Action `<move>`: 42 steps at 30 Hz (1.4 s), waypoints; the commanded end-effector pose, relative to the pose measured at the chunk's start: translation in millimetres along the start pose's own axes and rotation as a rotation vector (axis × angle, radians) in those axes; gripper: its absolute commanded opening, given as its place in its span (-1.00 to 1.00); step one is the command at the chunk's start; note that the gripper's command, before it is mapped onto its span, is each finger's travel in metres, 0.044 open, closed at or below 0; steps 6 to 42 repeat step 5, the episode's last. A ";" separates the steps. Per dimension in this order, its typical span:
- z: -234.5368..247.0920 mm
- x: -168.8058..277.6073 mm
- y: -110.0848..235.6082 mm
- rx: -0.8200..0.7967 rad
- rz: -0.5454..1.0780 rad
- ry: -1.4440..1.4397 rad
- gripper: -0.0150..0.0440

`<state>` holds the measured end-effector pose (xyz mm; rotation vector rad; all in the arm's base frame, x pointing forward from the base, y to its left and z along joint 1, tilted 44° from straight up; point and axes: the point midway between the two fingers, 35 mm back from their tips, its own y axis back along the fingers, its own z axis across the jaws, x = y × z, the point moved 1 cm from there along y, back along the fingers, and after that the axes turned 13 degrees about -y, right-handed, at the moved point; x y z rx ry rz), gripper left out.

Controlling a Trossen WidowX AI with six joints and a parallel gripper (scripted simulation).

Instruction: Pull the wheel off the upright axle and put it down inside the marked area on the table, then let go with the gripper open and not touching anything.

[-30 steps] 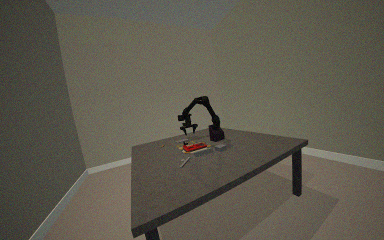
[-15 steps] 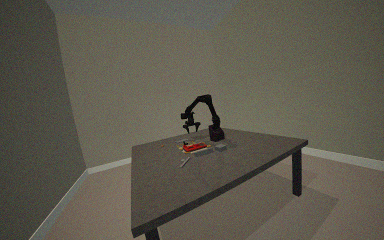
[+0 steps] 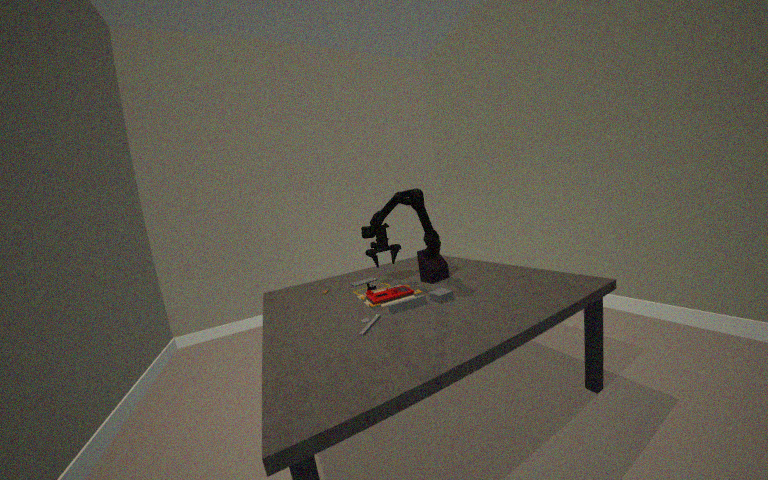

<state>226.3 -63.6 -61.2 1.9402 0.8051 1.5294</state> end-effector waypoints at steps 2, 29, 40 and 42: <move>-0.8 -0.1 0.2 0.003 -0.002 0.002 1.00; -0.8 -0.1 0.2 0.003 -0.002 0.002 1.00; -0.8 -0.1 0.2 0.003 -0.002 0.002 1.00; -0.8 -0.1 0.2 0.003 -0.002 0.002 1.00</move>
